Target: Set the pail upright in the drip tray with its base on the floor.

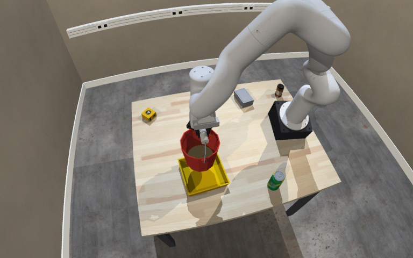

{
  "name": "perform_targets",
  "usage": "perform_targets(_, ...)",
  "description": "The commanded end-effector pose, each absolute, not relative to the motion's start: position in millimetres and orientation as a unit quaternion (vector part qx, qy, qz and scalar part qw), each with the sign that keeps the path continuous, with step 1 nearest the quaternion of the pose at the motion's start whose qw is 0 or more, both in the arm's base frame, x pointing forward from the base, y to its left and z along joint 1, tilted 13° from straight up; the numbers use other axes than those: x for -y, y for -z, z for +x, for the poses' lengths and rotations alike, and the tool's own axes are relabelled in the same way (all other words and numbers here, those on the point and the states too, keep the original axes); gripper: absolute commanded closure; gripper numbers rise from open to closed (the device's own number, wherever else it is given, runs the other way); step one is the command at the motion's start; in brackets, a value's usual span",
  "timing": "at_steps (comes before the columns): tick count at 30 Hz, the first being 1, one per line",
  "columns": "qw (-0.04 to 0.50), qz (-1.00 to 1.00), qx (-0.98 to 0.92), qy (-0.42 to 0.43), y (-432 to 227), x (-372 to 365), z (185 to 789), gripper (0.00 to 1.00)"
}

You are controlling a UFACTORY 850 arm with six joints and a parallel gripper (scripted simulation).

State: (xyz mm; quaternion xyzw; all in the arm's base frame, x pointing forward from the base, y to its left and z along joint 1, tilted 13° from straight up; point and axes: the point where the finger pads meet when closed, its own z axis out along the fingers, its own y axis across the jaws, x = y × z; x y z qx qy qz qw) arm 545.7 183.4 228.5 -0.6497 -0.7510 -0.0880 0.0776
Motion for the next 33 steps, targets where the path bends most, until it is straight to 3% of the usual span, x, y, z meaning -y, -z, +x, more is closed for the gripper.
perform_targets(1,0.077,-0.650,0.751,0.089,-232,-193,544,1.00)
perform_targets(33,0.077,-0.650,0.751,0.089,-239,-223,537,1.00)
